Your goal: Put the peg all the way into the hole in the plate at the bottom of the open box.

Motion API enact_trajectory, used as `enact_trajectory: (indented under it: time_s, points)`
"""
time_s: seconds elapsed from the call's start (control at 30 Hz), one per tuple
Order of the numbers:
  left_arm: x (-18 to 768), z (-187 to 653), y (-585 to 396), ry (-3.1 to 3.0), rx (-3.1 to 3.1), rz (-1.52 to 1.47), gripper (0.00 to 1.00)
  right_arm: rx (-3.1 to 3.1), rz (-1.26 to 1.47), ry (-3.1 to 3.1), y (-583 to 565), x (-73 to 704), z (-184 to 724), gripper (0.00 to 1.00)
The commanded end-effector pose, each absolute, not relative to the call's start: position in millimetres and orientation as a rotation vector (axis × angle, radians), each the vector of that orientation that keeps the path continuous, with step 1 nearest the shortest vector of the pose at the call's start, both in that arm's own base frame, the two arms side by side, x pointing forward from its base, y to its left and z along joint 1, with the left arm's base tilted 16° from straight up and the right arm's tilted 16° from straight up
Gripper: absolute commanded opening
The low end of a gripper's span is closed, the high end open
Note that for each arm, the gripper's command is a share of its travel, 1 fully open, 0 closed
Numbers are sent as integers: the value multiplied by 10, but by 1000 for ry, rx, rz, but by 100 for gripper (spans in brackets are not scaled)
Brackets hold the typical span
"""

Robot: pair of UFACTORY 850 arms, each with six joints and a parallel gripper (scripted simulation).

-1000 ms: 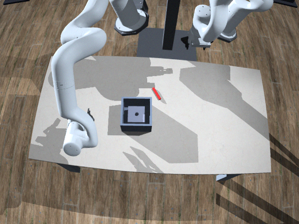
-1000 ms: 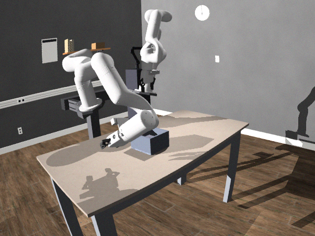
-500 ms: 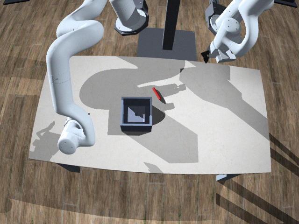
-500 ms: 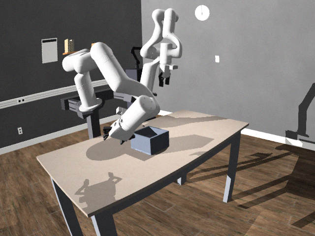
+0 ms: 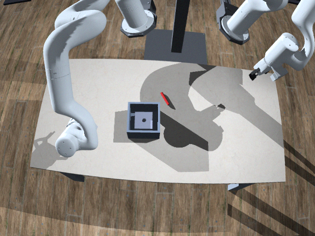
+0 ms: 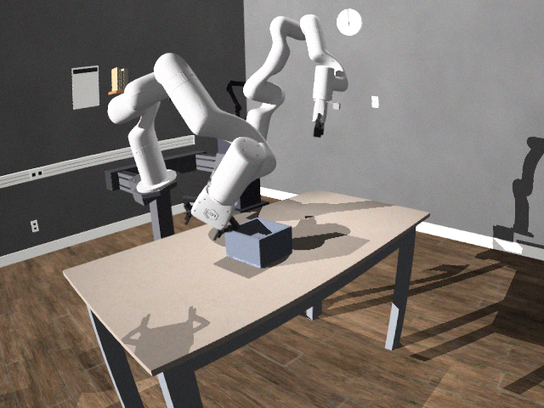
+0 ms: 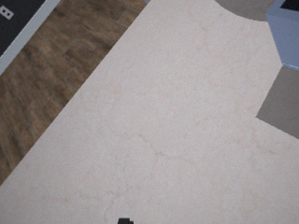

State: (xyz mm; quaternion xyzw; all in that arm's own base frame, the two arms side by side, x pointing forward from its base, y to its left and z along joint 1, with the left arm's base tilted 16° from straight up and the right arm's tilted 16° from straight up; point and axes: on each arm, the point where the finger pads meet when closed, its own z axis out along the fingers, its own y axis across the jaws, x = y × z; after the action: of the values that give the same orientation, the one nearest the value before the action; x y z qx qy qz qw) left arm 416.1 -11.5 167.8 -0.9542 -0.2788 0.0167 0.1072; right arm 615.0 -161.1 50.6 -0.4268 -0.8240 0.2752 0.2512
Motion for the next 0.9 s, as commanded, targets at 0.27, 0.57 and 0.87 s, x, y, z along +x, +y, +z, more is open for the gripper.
enact_trajectory:
  time_s: [0.27, 0.57, 0.87]
  points:
    - [4169, 2490, 1281, -1130, -2741, 31, 100, -1615, 756, -2164, -1354, 6239, 847, 100]
    - [3856, 2996, 2104, -1324, -2676, 0, 100, -1905, 727, -2054, -1187, 6277, 1051, 100]
    - [3241, 3586, 2912, -1533, -2582, -47, 100, -2236, 664, -1865, -986, 6297, 1294, 100]
